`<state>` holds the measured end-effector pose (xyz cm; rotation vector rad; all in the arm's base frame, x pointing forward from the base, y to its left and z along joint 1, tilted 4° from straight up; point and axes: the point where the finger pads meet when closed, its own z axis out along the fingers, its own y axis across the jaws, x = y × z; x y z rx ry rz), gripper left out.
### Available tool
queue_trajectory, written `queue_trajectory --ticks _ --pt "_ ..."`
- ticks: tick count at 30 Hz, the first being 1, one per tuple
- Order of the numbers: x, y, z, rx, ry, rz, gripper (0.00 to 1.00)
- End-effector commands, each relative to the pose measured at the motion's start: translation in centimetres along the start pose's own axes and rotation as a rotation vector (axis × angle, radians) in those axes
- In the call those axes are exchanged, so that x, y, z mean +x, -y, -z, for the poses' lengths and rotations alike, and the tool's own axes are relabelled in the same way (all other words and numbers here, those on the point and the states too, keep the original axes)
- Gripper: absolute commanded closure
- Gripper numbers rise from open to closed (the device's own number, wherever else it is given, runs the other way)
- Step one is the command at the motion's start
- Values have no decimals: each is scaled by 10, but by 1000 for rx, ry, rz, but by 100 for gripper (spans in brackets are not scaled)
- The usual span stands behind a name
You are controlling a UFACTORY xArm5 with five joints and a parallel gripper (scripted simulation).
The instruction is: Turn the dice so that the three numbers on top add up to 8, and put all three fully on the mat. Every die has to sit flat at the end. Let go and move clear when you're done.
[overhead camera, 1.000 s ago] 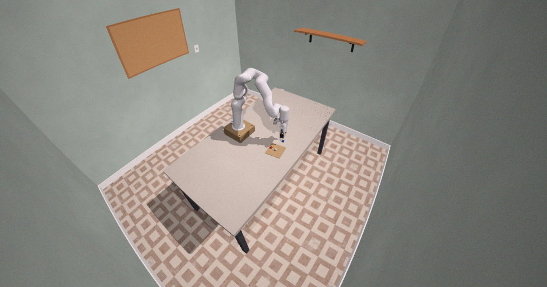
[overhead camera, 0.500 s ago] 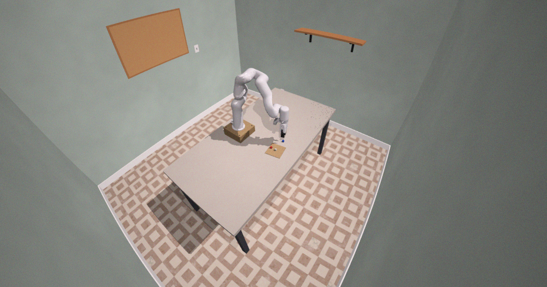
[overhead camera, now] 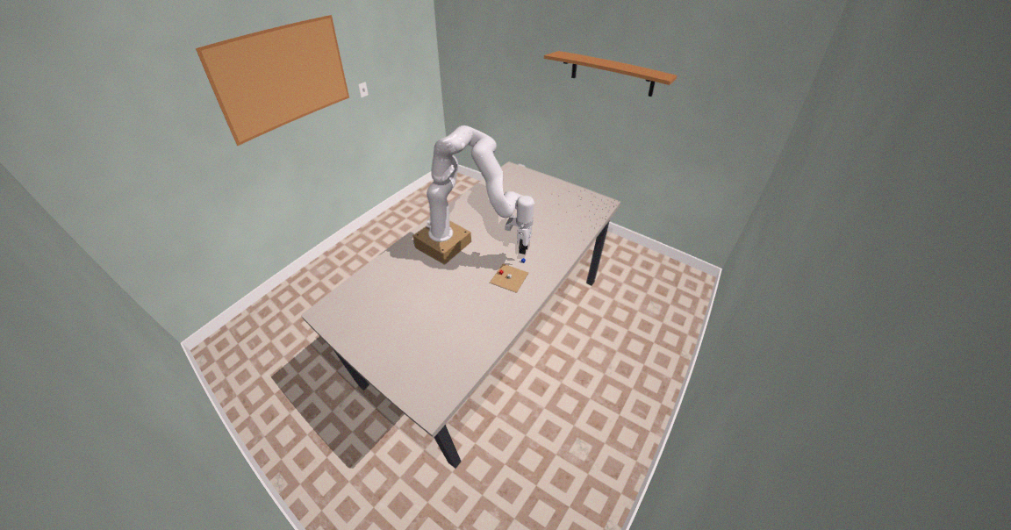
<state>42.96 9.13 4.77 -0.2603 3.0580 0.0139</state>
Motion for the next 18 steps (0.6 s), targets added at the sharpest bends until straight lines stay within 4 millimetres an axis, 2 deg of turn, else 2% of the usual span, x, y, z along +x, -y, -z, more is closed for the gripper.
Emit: queue_trajectory --ticks 1,18 --pt "-1 0 1 0 4 0 69" --pt "-1 0 -5 0 4 0 69"
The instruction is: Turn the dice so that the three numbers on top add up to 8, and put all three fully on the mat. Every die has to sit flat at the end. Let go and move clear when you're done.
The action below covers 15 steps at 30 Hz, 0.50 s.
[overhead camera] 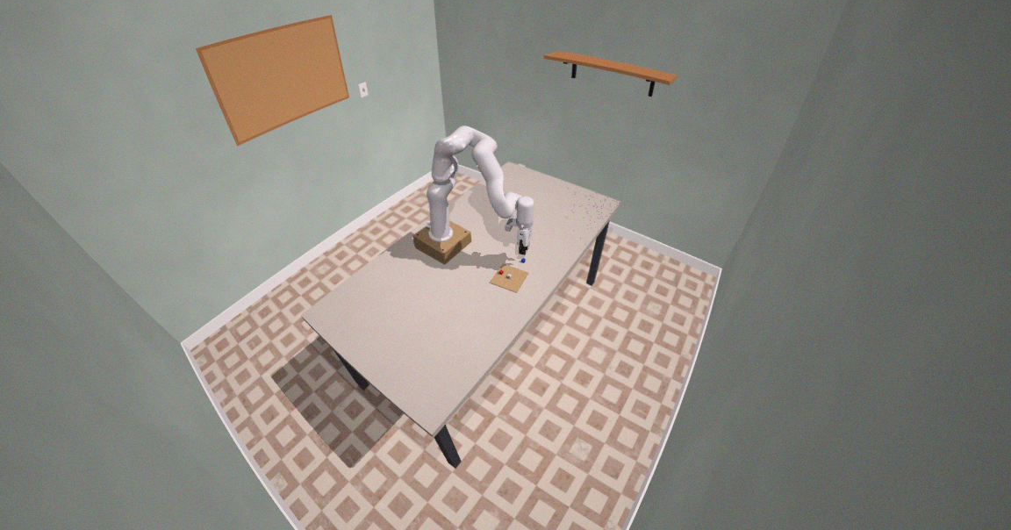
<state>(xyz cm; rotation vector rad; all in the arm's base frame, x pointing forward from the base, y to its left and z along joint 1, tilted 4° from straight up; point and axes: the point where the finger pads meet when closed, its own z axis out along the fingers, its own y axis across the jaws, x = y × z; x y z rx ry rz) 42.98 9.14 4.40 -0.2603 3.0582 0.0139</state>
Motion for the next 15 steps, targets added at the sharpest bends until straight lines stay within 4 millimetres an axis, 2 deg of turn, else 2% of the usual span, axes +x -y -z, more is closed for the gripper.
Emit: queue_trajectory --ticks 1,15 --pt "-1 0 -2 0 4 0 69" --pt "-2 0 -19 0 4 0 69"
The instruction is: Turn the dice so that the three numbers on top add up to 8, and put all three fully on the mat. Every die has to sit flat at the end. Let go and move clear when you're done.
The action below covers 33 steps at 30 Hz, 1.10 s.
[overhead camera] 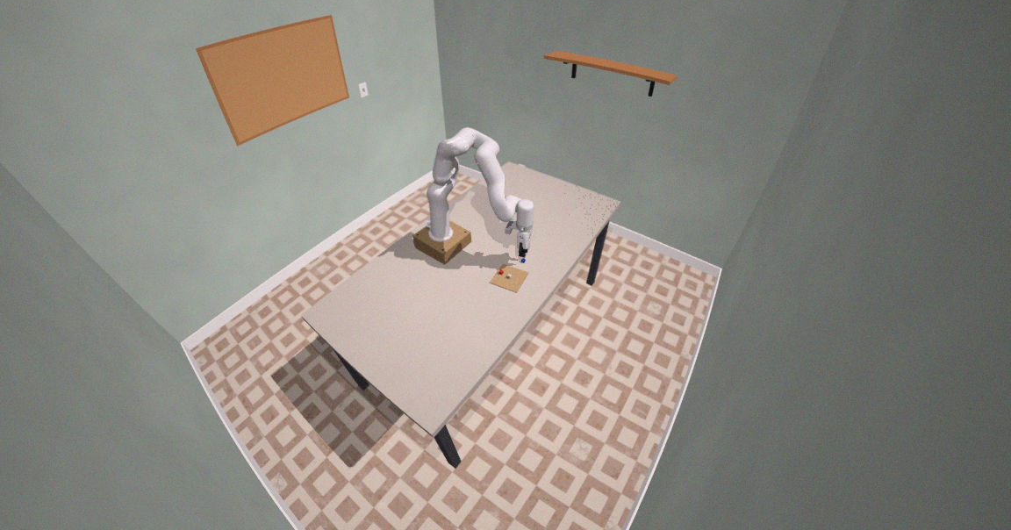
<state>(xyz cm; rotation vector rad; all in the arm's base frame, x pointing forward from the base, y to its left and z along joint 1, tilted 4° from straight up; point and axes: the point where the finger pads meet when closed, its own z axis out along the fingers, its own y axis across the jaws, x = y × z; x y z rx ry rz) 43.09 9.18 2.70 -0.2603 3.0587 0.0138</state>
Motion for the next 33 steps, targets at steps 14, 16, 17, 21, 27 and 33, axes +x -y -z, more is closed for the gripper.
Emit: queue_trajectory --ticks 14,16,17,21,27,33 --pt "-2 0 -22 0 4 0 69" --pt "-2 0 -23 0 4 0 69" --pt "-2 0 -23 0 4 0 69" --pt "-2 0 -27 0 4 0 69" --pt "-2 0 -30 0 4 0 69" --pt "-2 0 -30 0 4 0 69"
